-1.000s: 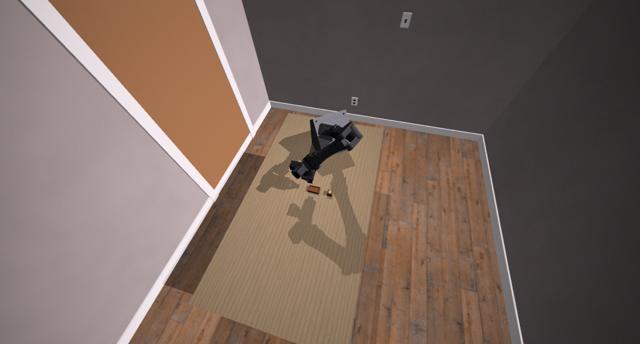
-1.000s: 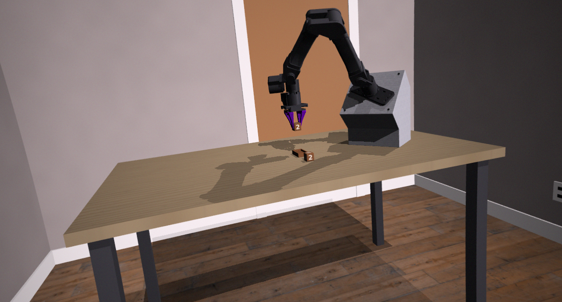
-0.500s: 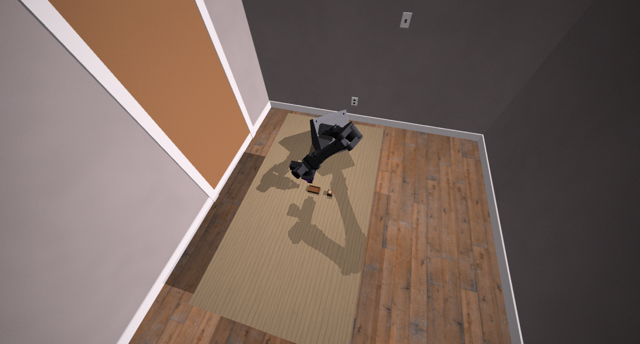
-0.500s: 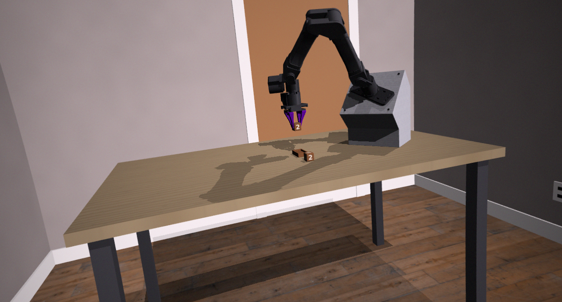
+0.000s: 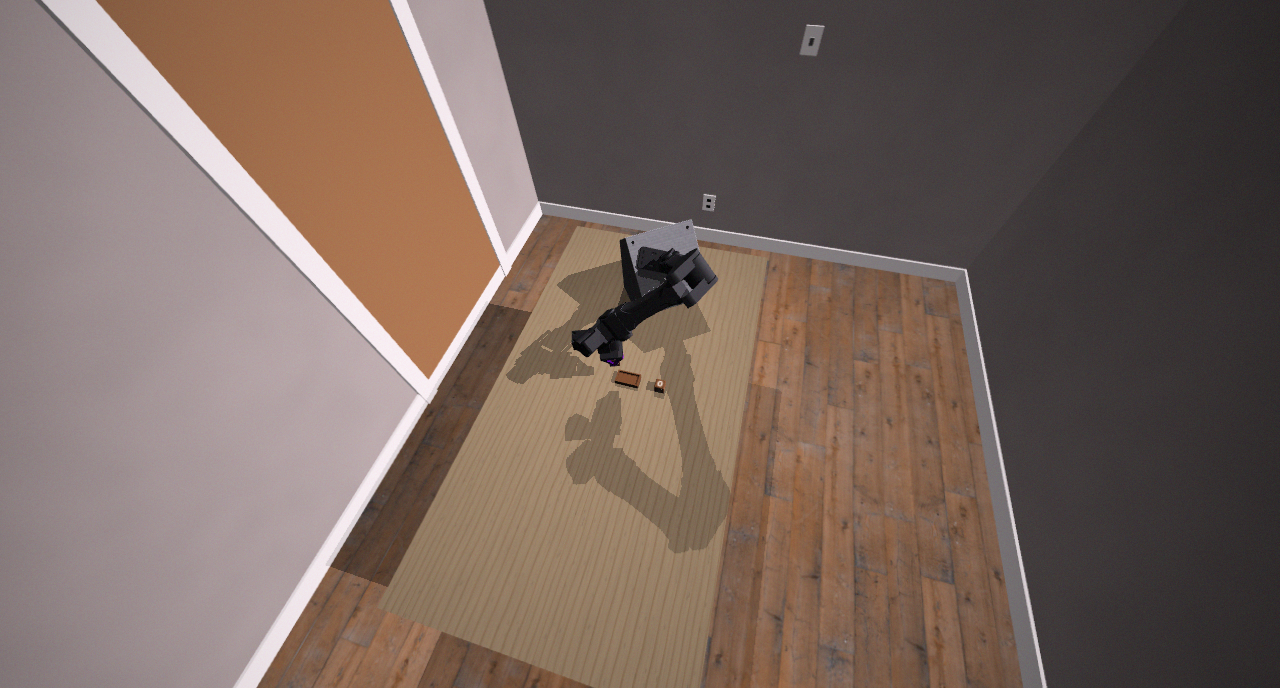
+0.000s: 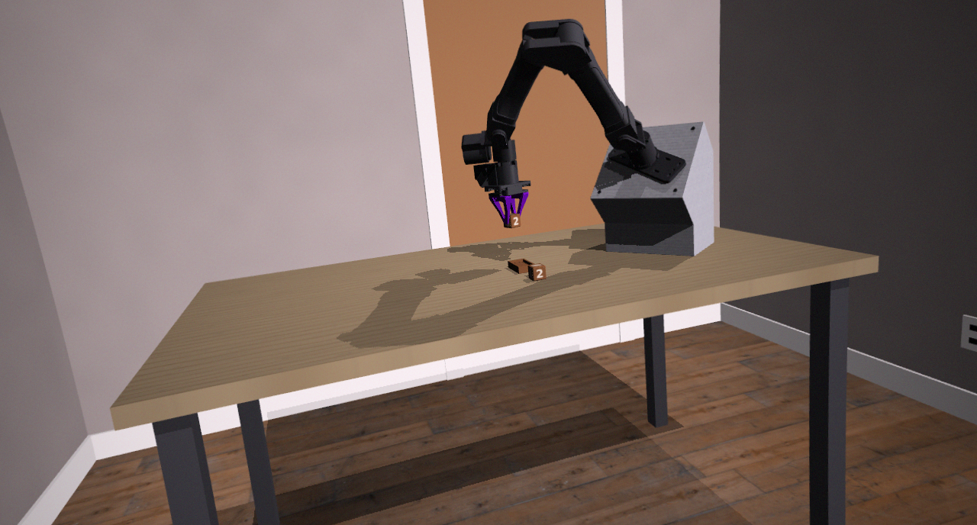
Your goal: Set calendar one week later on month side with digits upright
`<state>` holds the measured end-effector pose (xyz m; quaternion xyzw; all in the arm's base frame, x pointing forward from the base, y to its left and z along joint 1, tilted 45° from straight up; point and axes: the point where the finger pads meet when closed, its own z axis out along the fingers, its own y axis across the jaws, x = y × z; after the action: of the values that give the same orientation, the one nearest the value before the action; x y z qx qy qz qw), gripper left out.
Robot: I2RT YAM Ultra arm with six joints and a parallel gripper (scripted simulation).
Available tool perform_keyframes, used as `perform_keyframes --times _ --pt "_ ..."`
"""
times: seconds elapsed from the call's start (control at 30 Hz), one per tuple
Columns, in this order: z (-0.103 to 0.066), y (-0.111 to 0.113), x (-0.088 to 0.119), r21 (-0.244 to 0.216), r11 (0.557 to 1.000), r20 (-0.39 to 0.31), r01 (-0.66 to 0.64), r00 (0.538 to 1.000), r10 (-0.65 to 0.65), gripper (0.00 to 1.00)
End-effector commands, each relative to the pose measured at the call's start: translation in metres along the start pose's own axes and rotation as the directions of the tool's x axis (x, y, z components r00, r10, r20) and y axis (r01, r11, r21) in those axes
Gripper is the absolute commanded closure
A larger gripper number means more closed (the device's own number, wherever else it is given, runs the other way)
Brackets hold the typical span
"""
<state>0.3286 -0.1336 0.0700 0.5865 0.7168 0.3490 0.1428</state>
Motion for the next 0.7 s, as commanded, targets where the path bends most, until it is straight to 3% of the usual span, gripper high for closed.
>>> perform_keyframes --times 0.0,0.13,0.2,0.33,0.53,0.57,0.6,0.67 --pt "-0.007 0.001 -0.012 -0.008 0.985 0.026 0.173 0.985 -0.173 0.73" --pt "-0.006 0.000 -0.016 -0.006 0.969 0.027 0.247 0.969 -0.246 0.73" --pt "-0.005 -0.001 -0.022 -0.002 0.933 0.028 0.361 0.932 -0.361 0.73" --pt "-0.005 -0.003 -0.028 0.001 0.885 0.028 0.465 0.885 -0.465 0.73" --pt "-0.004 -0.007 -0.041 0.007 0.759 0.027 0.651 0.758 -0.651 0.73" --pt "-0.003 -0.007 -0.041 0.007 0.756 0.027 0.655 0.755 -0.655 0.73" --pt "-0.003 -0.008 -0.044 0.009 0.714 0.027 0.700 0.714 -0.700 0.73" --pt "-0.003 -0.008 -0.044 0.009 0.714 0.027 0.700 0.714 -0.700 0.73"
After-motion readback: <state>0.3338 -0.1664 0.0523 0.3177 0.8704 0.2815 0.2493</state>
